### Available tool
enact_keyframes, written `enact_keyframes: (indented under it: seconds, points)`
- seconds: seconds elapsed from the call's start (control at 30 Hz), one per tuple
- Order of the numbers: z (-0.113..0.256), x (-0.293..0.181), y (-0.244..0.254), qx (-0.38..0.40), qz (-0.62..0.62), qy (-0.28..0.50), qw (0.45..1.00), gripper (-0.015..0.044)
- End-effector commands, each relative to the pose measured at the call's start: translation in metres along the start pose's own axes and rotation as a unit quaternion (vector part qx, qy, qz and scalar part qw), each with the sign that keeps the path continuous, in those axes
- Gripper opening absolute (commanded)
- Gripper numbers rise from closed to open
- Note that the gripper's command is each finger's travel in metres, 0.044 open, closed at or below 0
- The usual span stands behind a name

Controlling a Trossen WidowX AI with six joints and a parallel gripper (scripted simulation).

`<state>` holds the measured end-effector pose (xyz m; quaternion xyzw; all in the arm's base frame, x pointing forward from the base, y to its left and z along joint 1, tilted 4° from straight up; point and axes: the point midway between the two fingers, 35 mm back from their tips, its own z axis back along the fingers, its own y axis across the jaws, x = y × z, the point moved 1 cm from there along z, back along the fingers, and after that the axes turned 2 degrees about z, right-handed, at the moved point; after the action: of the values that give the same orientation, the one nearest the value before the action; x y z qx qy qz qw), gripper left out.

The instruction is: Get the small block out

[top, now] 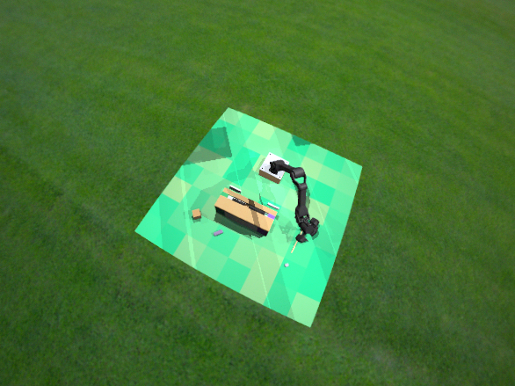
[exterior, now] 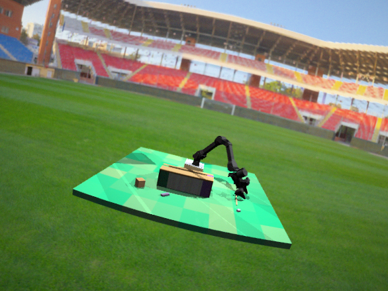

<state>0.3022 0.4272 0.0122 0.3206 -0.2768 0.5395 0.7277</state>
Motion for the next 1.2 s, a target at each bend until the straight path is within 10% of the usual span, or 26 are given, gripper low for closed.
enact_keyframes:
  seconds: [0.0, 0.53, 1.17]
  points:
    - [0.0, 0.0, 0.0, -0.001, 0.001, 0.0, 1.0, 0.04]
    - [0.101, -0.005, -0.058, -0.116, 0.088, 0.097, 0.985, 0.04]
    - [0.305, -0.08, -0.088, -0.185, 0.178, 0.357, 0.898, 0.04]
